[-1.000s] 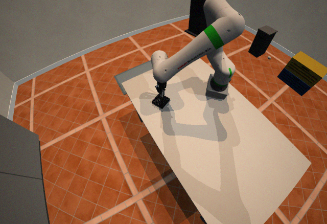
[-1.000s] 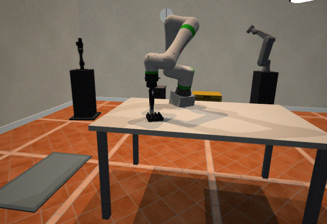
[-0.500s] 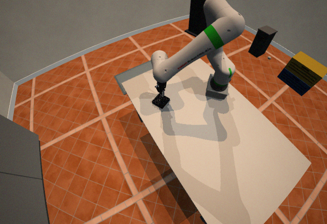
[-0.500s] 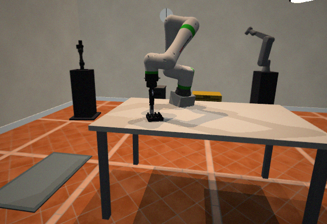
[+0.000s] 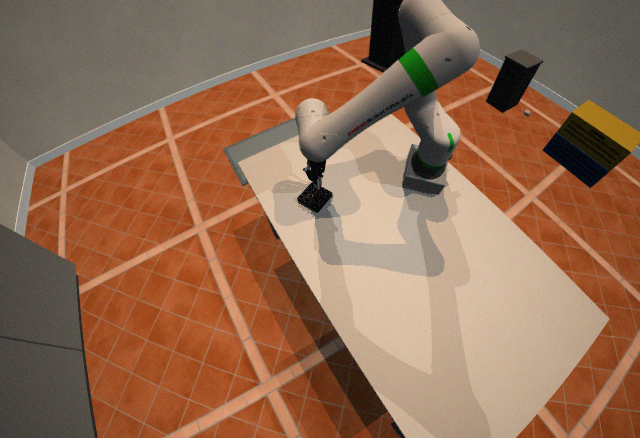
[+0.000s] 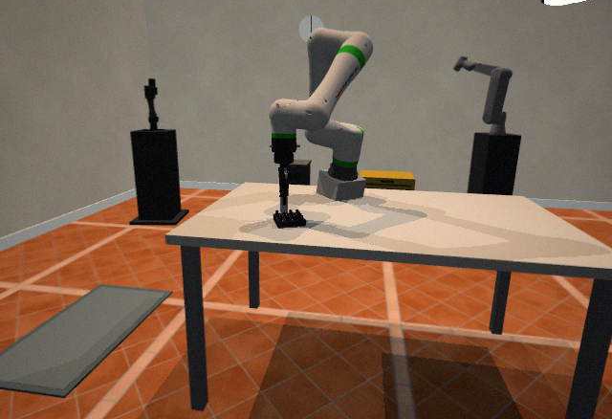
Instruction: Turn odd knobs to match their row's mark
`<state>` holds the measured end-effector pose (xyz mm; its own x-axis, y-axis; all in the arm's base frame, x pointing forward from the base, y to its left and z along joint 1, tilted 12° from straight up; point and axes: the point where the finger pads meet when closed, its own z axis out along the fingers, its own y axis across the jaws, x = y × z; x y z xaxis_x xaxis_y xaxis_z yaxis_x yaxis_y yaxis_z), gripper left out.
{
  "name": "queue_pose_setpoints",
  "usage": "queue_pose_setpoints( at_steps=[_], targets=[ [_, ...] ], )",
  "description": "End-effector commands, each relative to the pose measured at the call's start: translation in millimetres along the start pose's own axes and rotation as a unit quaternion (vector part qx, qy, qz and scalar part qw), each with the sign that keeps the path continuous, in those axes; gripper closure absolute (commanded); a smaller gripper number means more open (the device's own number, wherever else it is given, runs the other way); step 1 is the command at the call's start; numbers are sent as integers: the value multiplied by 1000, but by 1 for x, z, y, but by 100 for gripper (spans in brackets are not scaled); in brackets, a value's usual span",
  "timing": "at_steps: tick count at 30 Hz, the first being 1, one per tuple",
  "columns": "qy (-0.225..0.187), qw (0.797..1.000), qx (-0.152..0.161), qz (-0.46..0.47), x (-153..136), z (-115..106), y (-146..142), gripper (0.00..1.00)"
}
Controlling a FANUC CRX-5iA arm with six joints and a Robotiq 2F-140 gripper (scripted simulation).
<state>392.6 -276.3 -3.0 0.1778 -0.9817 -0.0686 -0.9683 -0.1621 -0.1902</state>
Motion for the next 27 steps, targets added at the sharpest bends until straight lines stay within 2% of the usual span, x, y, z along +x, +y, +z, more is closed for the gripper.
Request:
queue_pose_setpoints(
  at_steps=[1,27],
  targets=[
    [0,1000,0,0,0,0,0,95],
    [0,999,0,-33,0,0,0,95]
  ],
)
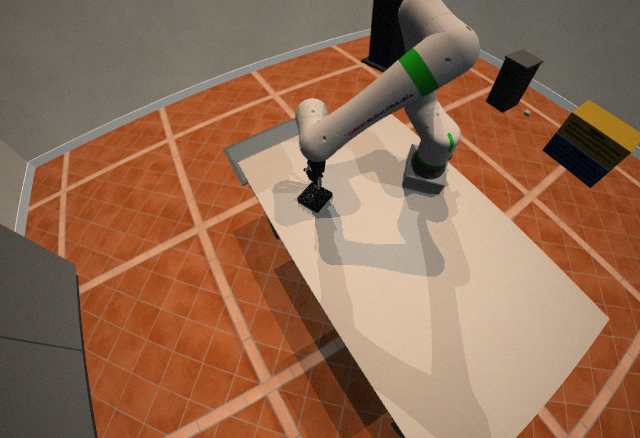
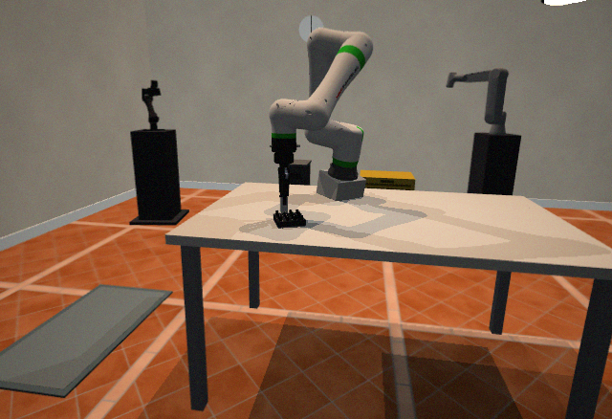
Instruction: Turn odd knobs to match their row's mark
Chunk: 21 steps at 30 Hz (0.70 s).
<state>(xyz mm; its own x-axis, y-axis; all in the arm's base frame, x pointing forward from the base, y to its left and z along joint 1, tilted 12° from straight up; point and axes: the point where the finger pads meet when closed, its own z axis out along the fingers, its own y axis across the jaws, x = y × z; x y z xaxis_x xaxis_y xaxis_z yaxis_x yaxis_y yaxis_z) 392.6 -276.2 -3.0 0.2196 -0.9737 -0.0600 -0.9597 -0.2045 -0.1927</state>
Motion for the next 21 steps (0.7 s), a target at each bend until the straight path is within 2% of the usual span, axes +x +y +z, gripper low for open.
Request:
queue_pose_setpoints(
  at_steps=[1,21],
  targets=[
    [0,1000,0,-11,0,0,0,95],
    [0,990,0,-138,0,0,0,95]
  ],
)
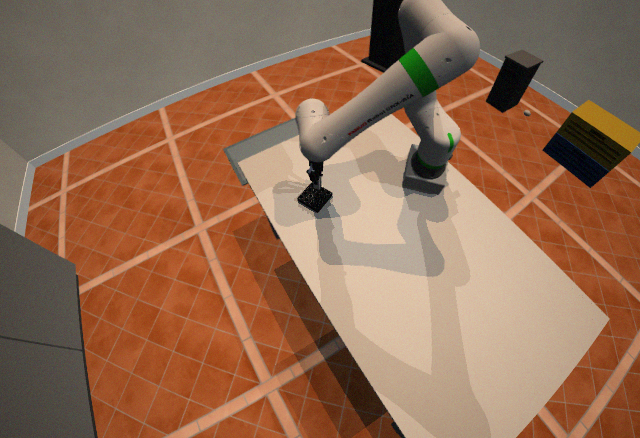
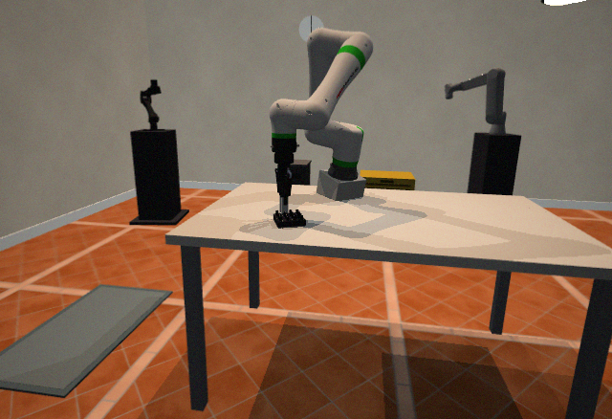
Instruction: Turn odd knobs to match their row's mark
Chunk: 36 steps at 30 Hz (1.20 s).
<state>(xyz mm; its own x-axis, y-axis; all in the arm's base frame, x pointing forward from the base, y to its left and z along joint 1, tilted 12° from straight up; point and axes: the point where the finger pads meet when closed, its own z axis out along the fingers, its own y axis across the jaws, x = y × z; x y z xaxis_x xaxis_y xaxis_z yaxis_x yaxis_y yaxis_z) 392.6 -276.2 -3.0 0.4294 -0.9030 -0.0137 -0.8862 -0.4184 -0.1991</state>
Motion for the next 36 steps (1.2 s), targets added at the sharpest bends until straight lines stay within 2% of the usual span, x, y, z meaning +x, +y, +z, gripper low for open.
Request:
queue_pose_setpoints(
  at_steps=[1,16,23,30,32,36],
  targets=[
    [-1,999,1,-35,0,0,0,95],
    [0,982,1,-191,0,0,0,95],
    [0,959,1,-282,0,0,0,95],
    [0,929,1,-371,0,0,0,95],
    [0,929,1,-371,0,0,0,95],
    [0,909,1,-418,0,0,0,95]
  ],
)
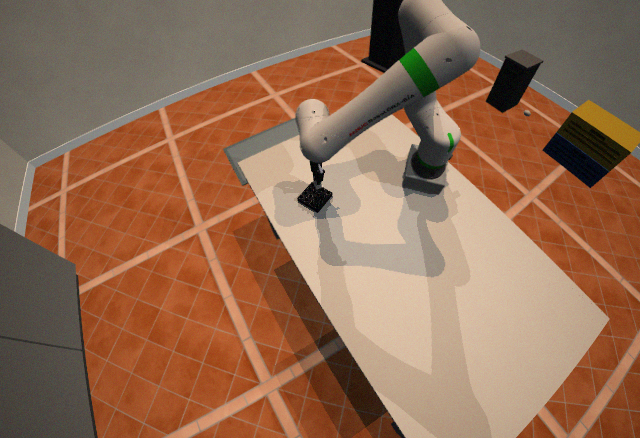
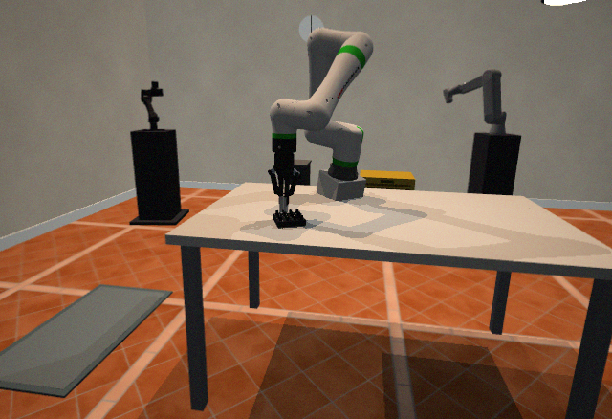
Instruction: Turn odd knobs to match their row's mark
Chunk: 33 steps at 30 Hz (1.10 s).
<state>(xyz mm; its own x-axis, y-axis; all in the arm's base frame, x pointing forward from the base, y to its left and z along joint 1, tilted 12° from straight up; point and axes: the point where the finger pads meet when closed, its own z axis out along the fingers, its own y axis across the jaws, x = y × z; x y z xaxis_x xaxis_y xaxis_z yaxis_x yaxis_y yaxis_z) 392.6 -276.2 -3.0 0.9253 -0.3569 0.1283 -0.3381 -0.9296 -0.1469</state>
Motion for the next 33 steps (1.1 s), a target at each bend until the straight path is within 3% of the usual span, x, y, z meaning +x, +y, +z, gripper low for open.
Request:
queue_pose_setpoints(
  at_steps=[1,11,33],
  targets=[
    [1,998,4,-58,0,0,0,95],
    [1,986,4,-168,0,0,0,95],
    [2,959,4,-284,0,0,0,95]
  ],
)
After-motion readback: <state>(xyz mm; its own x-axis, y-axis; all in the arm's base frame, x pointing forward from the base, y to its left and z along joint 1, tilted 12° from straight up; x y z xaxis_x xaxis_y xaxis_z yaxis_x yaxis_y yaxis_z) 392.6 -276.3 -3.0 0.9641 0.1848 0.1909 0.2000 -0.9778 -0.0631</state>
